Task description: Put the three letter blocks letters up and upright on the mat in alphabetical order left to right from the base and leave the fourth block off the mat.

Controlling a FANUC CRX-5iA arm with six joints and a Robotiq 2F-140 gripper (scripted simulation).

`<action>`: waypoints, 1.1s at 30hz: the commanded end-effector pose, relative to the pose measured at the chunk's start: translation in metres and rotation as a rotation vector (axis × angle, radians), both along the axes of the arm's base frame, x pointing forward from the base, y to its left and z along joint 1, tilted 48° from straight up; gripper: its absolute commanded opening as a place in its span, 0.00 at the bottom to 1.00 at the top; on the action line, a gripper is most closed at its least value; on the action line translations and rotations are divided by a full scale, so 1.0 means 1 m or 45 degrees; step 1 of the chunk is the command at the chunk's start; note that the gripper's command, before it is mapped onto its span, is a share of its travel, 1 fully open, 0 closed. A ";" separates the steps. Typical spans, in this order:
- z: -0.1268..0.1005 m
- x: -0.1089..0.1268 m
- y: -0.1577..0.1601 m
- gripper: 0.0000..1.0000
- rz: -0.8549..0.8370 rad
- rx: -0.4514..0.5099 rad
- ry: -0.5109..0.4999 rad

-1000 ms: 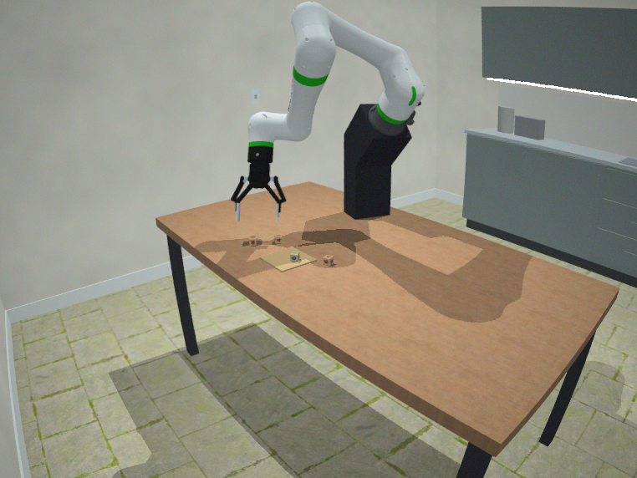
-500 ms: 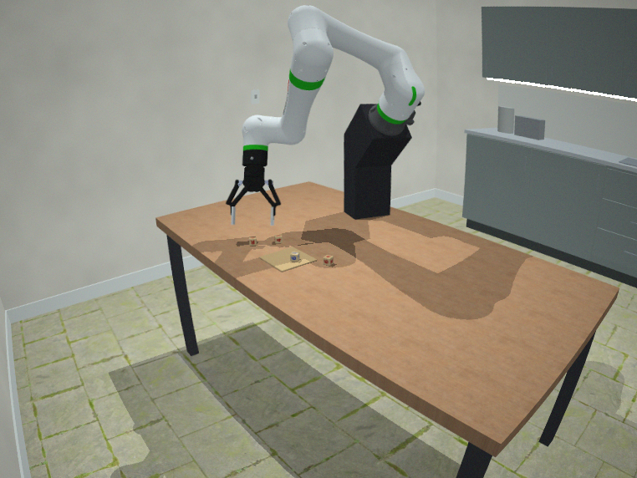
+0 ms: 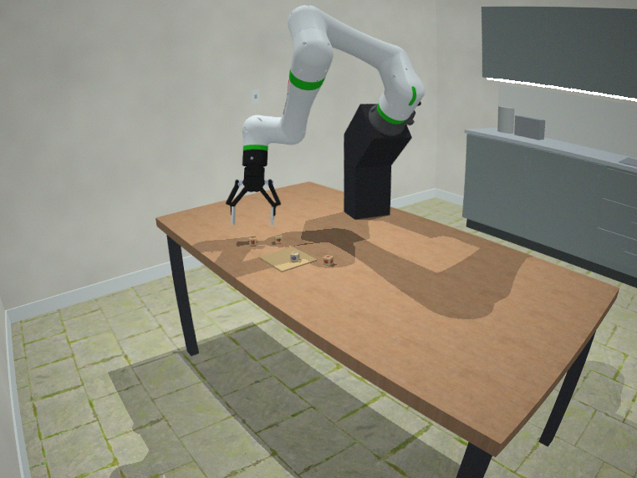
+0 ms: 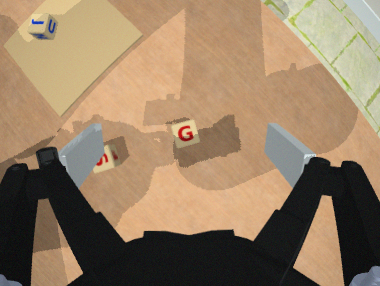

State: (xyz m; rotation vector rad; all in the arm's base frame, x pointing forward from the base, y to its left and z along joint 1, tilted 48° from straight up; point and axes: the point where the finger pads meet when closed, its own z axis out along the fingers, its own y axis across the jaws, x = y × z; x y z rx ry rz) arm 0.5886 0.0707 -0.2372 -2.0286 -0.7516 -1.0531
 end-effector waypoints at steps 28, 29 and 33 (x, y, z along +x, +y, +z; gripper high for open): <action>0.031 -0.006 -0.014 1.00 0.196 -0.203 -0.002; 0.033 -0.007 -0.017 1.00 0.212 -0.227 -0.003; 0.034 -0.007 -0.018 1.00 0.222 -0.241 -0.003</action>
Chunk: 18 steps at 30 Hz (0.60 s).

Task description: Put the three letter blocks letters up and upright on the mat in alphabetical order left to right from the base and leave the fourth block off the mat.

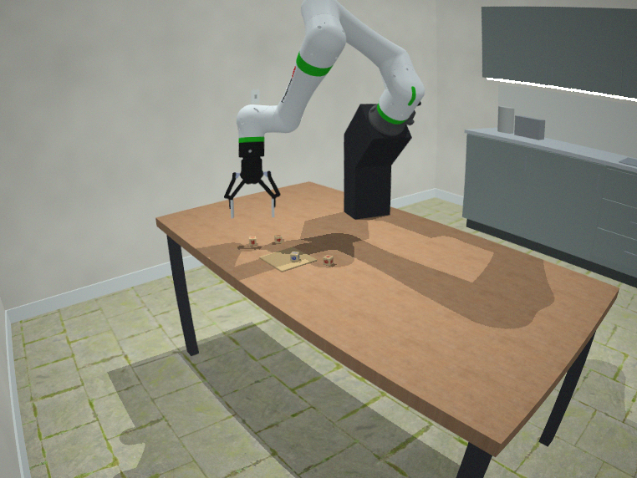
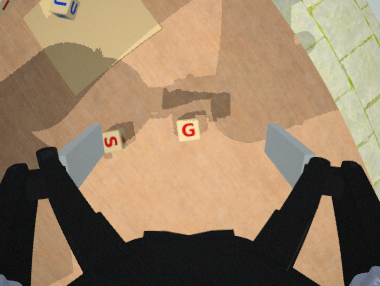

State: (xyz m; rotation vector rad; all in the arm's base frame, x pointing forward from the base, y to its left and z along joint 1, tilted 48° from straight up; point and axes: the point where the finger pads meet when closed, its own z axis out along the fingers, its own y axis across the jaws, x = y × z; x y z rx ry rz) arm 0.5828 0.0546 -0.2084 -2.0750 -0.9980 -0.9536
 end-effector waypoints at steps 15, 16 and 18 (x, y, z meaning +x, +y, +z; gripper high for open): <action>0.023 -0.007 -0.031 1.00 0.157 -0.243 0.003; 0.023 -0.007 -0.031 1.00 0.157 -0.243 0.003; 0.023 -0.007 -0.031 1.00 0.157 -0.243 0.003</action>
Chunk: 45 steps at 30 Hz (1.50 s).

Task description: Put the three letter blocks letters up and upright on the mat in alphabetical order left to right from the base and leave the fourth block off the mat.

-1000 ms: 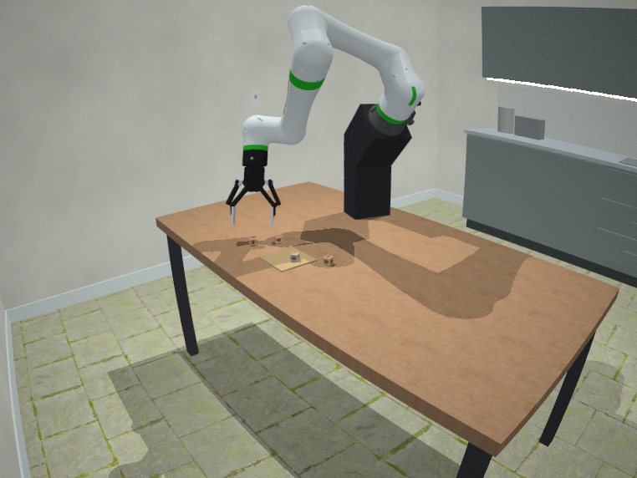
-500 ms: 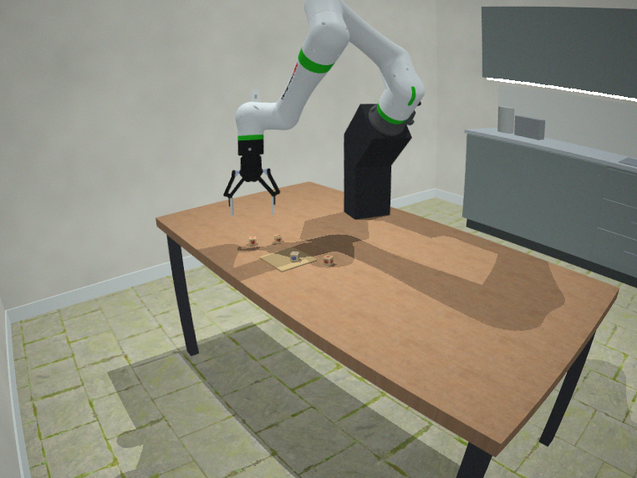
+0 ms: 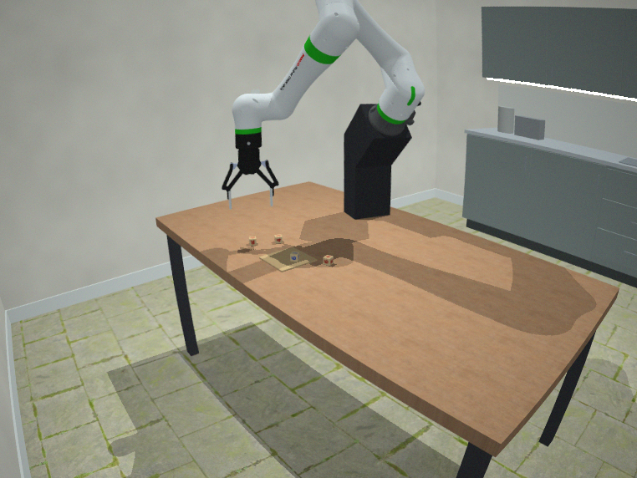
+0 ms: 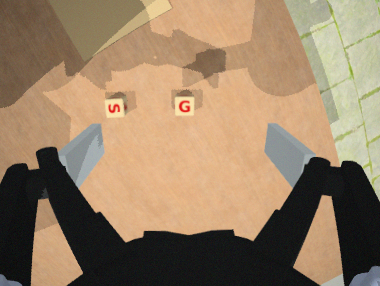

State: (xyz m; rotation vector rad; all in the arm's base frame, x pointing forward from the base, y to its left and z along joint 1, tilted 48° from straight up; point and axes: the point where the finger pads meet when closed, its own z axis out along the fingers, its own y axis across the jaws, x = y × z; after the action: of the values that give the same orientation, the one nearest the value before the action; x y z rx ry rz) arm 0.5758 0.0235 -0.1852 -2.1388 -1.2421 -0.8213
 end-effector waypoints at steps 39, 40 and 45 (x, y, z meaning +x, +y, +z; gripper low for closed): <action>0.127 -0.041 0.179 0.37 -0.350 0.125 0.363; 0.127 -0.041 0.179 0.37 -0.350 0.125 0.363; 0.127 -0.041 0.179 0.37 -0.350 0.125 0.363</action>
State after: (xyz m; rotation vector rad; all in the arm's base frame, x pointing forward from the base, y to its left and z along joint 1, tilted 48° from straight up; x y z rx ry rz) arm 0.5343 0.2031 -0.0587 -2.2787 -0.7616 -0.6408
